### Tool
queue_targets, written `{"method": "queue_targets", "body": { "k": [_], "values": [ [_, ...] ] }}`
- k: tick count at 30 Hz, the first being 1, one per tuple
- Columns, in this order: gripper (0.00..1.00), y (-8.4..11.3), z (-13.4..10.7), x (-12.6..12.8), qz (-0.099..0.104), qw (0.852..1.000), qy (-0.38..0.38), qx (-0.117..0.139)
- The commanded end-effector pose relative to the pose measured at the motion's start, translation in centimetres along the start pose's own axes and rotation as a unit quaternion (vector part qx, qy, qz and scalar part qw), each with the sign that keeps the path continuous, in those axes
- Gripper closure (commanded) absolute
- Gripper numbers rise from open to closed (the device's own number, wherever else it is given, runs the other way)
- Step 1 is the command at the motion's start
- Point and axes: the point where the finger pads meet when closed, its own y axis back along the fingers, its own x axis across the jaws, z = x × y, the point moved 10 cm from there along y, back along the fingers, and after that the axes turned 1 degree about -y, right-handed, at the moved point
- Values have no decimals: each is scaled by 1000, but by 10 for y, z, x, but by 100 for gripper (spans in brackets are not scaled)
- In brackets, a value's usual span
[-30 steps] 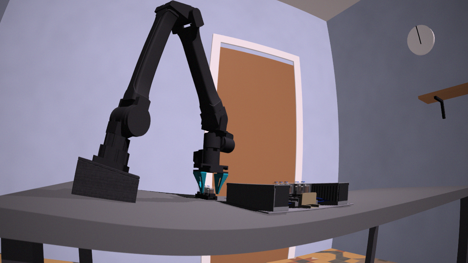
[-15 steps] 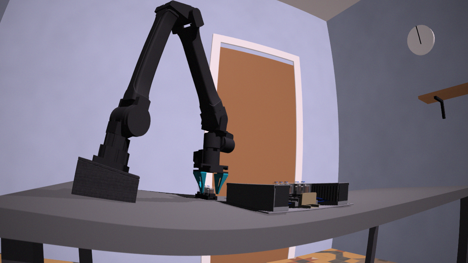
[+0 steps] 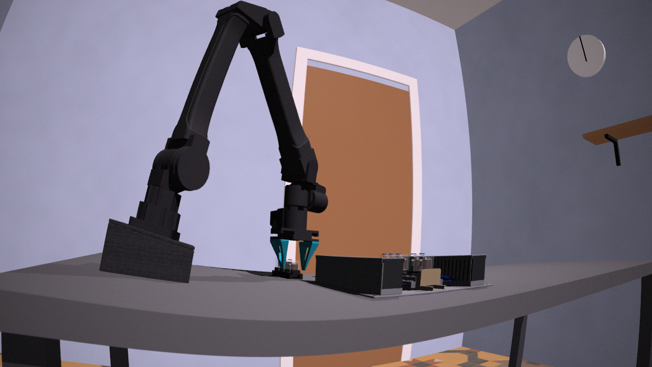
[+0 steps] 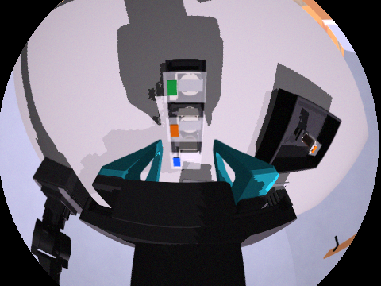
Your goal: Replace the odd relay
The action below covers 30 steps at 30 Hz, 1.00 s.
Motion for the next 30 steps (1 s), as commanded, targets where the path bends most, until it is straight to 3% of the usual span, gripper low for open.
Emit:
{"method": "queue_targets", "body": {
  "k": [1,30],
  "values": [
    [41,2,3,-12,-12,1000,-2,-9],
    [41,1,1,-8,-10,1000,-2,-8]
  ]
}}
